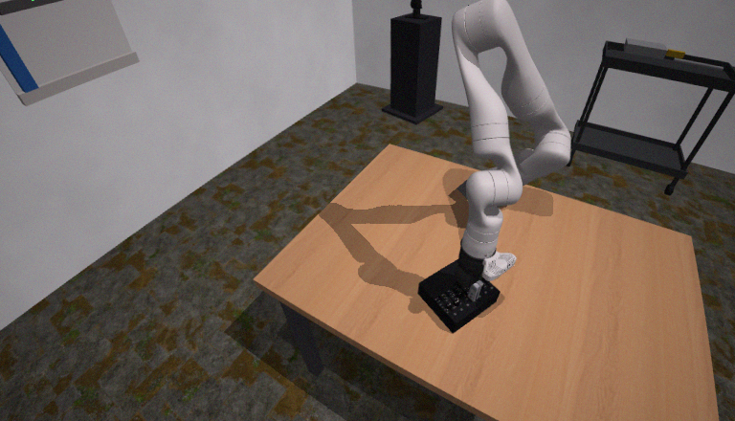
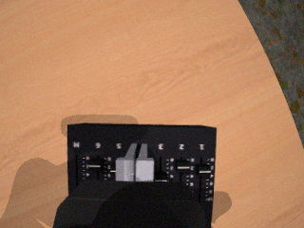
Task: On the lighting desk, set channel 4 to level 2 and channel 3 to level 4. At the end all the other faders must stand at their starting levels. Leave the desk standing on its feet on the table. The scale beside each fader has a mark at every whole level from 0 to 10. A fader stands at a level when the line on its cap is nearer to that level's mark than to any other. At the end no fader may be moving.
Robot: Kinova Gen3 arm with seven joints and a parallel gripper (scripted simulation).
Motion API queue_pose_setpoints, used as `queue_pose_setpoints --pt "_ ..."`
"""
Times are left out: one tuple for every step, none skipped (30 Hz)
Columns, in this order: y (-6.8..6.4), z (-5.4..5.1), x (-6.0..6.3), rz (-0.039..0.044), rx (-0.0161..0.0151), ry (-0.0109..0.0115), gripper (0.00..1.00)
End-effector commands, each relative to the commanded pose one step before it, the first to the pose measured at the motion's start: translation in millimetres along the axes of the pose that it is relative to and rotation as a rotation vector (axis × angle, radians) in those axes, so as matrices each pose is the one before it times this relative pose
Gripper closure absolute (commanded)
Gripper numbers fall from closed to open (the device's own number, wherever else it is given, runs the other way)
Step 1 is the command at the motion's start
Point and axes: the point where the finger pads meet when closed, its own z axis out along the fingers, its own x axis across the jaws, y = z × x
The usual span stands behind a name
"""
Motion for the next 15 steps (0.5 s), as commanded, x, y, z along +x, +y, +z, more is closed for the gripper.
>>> queue_pose_setpoints --pt "4.43 0.38 0.17 -0.00615 -0.00619 0.00113 1.0" --pt "-0.35 0.0 0.0 0.0 0.0 0.0 1.0" --pt "-0.45 0.0 0.0 0.0 0.0 0.0 1.0" --pt "-0.53 0.0 0.0 0.0 0.0 0.0 1.0" --pt "-0.59 0.0 0.0 0.0 0.0 0.0 1.0" --pt "-0.62 0.0 0.0 0.0 0.00001 0.0 1.0" --pt "-0.62 0.0 0.0 0.0 0.0 0.0 1.0" --pt "-0.59 0.0 0.0 0.0 0.0 0.0 1.0" --pt "-0.53 0.0 0.0 0.0 0.0 0.0 1.0" --pt "-0.45 0.0 0.0 0.0 0.0 0.0 1.0" --pt "-0.35 0.0 0.0 0.0 0.0 0.0 1.0" --pt "-0.25 0.0 0.0 0.0 0.0 0.0 1.0" --pt "-0.14 0.0 0.0 0.0 0.0 0.0 1.0" --pt "-0.06 0.0 0.0 0.0 0.0 0.0 1.0" --pt "-0.01 0.0 0.0 0.0 0.0 0.0 1.0"
